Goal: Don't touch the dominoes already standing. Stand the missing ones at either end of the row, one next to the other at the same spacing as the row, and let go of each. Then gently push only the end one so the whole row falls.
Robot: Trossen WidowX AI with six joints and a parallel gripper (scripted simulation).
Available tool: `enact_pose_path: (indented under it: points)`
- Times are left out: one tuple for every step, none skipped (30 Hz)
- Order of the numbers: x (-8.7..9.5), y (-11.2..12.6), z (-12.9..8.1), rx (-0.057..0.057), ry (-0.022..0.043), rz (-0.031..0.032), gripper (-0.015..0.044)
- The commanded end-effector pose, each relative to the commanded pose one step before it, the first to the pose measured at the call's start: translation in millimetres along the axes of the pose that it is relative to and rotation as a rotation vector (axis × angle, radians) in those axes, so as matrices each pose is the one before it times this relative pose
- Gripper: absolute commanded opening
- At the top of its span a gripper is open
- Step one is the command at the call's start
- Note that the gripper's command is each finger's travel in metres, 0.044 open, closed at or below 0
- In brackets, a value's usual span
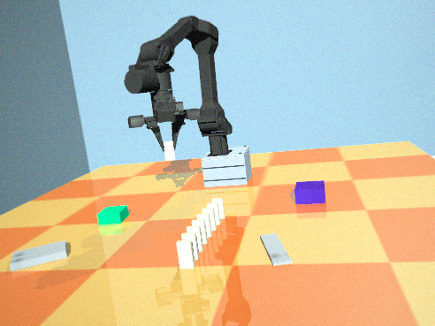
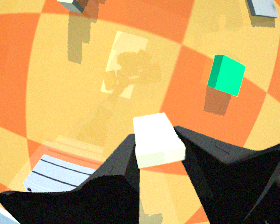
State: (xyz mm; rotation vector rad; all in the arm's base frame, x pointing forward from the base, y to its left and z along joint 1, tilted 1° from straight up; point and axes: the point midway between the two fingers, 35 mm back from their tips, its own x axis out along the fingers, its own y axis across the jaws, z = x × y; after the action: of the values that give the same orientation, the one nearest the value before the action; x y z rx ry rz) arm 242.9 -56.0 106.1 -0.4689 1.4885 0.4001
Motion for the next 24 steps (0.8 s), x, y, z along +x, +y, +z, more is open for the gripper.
enact_pose_path:
  points:
    - [-5.12, 2.89, -0.29, 0.0124, 0.00422, 0.00414, 0.0107]
    - [-0.4, 2.13, 6.14, 0.0227, -0.00073, 0.00064, 0.0107]
    - [-0.59, 4.21, 10.13, 0.0379, -0.00115, 0.00112, 0.0107]
    - [-0.61, 6.46, 12.31, 0.0472, -0.0013, 0.00148, 0.0107]
    - [-0.47, 7.88, 11.82, 0.0473, -0.00115, 0.00156, 0.0107]
    - [-0.32, 9.25, 11.14, 0.0473, -0.00099, 0.00163, 0.0107]
    - [-0.18, 10.56, 10.31, 0.0473, -0.00083, 0.00168, 0.0107]
    - [-0.04, 11.8, 9.32, 0.0473, -0.00066, 0.00171, 0.0107]
    - [0.1, 12.93, 8.18, 0.0473, -0.0005, 0.00173, 0.0107]
    - [0.25, 13.96, 6.91, 0.0473, -0.00035, 0.00173, 0.0107]
    - [0.36, 14.11, 5.26, 0.0447, -0.00024, 0.00168, 0.0107]
    - [0.29, 8.95, 2.47, 0.0273, -0.00005, 0.00099, 0.0107]
    - [0.34, 9.16, 1.94, 0.0274, 0.00002, 0.00095, 0.0107]
    - [0.18, 4.47, 0.7, 0.0133, 0.00005, 0.00043, 0.0107]
    - [0.04, 0.93, 0.12, 0.0028, 0.00002, 0.00008, 0.0107]
    - [0.0, 0.0, 0.0, 0.0, 0.0, 0.0, 0.0107]
    - [0.0, 0.0, 0.0, 0.0, 0.0, 0.0, 0.0107]
    - [0.0, 0.0, 0.0, 0.0, 0.0, 0.0, 0.0107]
    - [0.0, 0.0, 0.0, 0.0, 0.0, 0.0, 0.0107]
    - [0.0, 0.0, 0.0, 0.0, 0.0, 0.0, 0.0107]
    - [0.0, 0.0, 0.0, 0.0, 0.0, 0.0, 0.0107]
    - [0.0, 0.0, 0.0, 0.0, 0.0, 0.0, 0.0107]
    - [0.0, 0.0, 0.0, 0.0, 0.0, 0.0, 0.0107]
    - [1.13, 0.07, 0.25, 0.0, -0.00002, 0.0, 0.0107]
